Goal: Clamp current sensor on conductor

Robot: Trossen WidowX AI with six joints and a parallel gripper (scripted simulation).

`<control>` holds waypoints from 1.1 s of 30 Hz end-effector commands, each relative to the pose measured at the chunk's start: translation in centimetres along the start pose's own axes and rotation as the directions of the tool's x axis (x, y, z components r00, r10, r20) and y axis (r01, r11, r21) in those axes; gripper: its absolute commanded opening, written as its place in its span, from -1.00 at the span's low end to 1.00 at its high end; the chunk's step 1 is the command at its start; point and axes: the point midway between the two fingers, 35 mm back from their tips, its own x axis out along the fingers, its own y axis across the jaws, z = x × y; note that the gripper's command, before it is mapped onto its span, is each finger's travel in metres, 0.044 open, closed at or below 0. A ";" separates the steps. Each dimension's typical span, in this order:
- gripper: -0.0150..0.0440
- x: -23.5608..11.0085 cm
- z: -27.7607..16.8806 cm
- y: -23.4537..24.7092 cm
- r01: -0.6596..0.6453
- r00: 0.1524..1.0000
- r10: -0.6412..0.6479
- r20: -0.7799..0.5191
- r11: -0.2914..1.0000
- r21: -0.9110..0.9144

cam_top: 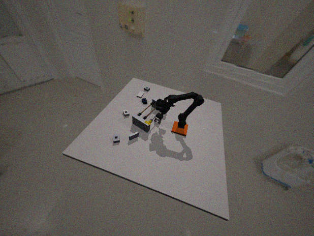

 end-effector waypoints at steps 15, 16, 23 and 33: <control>0.45 3.1 -0.1 -0.1 0.007 1.000 -0.007 -0.004 1.000 -0.003; 0.45 3.2 -0.1 -0.1 0.007 1.000 -0.007 -0.004 1.000 -0.003; 0.45 4.4 -0.2 -0.2 0.007 1.000 -0.007 -0.003 1.000 -0.003; 0.05 4.3 0.0 -0.2 0.009 1.000 -0.009 0.004 1.000 0.002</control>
